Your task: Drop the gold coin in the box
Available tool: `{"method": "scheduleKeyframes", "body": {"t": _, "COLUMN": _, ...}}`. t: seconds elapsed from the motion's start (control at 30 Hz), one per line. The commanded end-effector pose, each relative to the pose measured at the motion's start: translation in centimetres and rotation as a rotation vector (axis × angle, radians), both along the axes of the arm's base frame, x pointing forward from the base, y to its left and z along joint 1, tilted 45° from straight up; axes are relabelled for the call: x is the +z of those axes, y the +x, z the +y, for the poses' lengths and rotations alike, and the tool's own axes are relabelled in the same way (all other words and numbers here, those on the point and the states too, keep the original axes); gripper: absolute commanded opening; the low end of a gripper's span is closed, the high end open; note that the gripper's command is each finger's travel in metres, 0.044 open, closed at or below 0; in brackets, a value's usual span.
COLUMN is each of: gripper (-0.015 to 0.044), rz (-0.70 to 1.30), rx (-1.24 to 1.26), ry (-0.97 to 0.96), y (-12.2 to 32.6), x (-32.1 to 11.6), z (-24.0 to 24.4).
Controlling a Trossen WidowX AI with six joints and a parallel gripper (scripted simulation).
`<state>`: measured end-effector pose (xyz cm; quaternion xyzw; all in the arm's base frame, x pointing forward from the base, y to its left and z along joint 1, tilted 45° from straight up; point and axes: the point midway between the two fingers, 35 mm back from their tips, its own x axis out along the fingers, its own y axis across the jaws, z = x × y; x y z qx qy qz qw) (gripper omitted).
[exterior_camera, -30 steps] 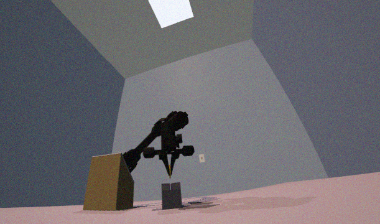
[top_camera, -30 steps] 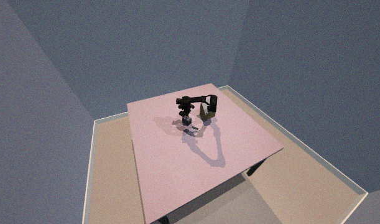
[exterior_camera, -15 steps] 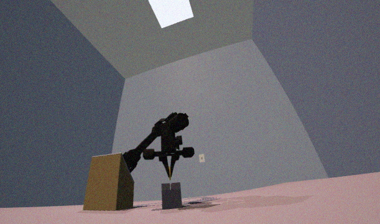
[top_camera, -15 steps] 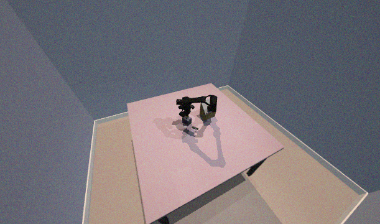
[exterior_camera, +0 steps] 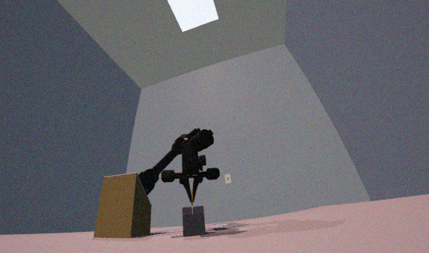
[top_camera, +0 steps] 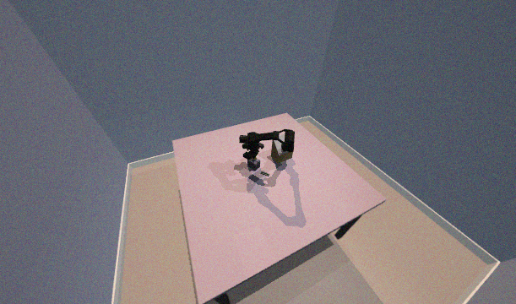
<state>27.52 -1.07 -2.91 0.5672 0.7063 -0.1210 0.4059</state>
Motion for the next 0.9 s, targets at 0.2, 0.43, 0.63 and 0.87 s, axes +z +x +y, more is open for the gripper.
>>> {"method": "scheduleKeyframes", "body": {"t": 0.2, "gripper": 0.0000, "rz": 0.004, "rx": -0.002, "ry": 0.003, "y": -0.1, "x": -0.3, "z": 0.5}}
{"method": "scheduleKeyframes", "body": {"t": 0.43, "gripper": 0.0157, "rz": 0.001, "rx": -0.001, "ry": 0.000, "y": -0.1, "x": -0.2, "z": 0.2}}
{"method": "scheduleKeyframes", "body": {"t": 0.63, "gripper": 0.0161, "rz": 0.001, "rx": -0.001, "ry": 0.000, "y": -0.1, "x": -0.2, "z": 0.2}}
{"method": "scheduleKeyframes", "body": {"t": 0.87, "gripper": 0.0266, "rz": 0.001, "rx": -0.001, "ry": -0.001, "y": 0.0, "x": 0.7, "z": -0.8}}
